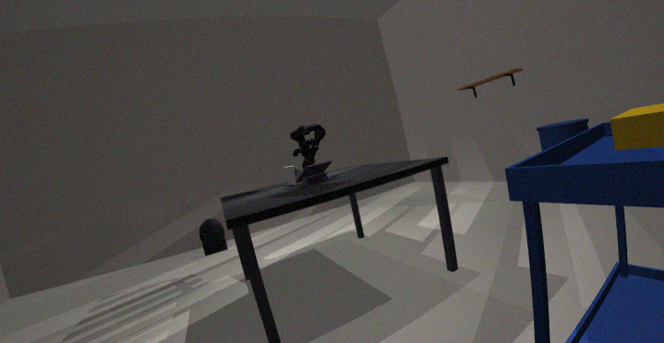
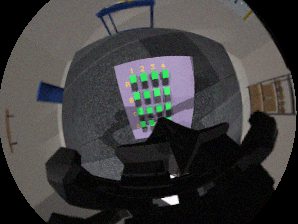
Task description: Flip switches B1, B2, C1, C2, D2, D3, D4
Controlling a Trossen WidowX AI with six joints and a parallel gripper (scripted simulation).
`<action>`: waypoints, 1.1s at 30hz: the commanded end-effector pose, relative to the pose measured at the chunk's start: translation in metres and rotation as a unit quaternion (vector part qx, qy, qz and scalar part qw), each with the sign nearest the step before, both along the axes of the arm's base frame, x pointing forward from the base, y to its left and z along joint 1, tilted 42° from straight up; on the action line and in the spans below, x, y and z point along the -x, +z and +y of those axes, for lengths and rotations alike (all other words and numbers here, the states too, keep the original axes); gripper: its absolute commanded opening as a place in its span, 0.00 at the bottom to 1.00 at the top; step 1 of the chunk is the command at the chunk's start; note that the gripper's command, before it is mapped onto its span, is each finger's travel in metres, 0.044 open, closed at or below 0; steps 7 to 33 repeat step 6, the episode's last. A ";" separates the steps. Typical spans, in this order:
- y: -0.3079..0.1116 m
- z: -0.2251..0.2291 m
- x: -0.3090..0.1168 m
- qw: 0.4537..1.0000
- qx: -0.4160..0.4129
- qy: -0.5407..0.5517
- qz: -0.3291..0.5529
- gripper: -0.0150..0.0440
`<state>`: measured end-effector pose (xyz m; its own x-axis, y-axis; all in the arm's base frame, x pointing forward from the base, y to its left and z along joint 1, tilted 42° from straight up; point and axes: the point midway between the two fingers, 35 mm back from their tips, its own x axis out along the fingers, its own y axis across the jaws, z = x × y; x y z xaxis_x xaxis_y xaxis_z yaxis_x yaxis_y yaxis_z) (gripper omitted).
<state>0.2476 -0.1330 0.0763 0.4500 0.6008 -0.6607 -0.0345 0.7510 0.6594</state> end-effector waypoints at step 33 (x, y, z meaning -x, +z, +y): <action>0.004 0.000 -0.003 1.000 -0.002 -0.002 -0.002 0.25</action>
